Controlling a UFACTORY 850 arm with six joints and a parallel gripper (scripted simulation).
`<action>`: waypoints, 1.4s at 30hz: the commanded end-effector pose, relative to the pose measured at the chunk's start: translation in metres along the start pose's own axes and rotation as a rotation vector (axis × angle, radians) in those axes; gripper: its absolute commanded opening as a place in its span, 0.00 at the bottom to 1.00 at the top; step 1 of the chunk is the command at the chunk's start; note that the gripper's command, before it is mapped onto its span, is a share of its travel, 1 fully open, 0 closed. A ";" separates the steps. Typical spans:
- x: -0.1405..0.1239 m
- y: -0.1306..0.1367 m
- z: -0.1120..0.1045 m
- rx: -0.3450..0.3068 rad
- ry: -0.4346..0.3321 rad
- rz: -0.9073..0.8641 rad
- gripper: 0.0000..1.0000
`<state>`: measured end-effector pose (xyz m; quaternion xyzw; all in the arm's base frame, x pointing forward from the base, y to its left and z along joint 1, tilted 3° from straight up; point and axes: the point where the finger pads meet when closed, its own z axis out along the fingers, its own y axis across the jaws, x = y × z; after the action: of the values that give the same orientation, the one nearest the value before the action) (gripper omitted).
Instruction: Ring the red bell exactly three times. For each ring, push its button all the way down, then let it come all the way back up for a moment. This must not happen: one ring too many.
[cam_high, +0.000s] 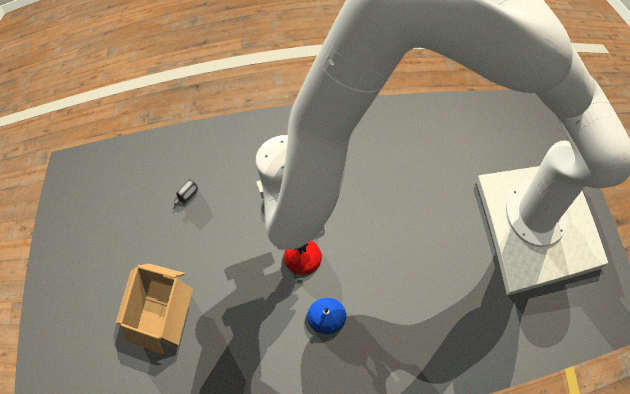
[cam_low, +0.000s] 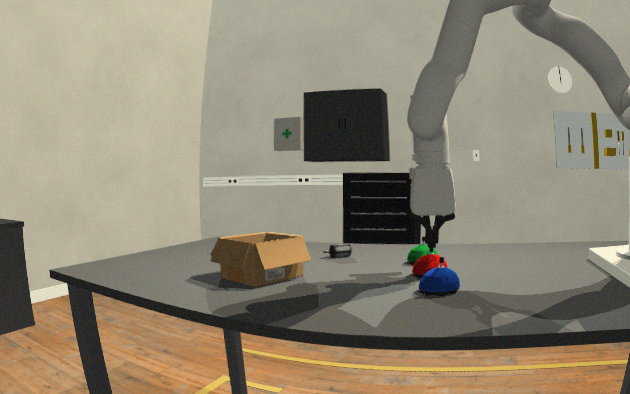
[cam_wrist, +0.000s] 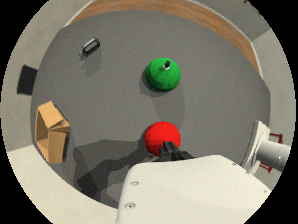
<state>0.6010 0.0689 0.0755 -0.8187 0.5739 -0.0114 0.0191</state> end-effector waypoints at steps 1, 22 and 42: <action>0.000 -0.001 -0.001 0.002 0.001 0.000 0.00; 0.000 -0.001 0.003 0.002 0.001 0.000 0.00; 0.000 -0.001 0.002 0.002 0.001 0.000 0.00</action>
<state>0.6016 0.0690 0.0729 -0.8186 0.5738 -0.0119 0.0195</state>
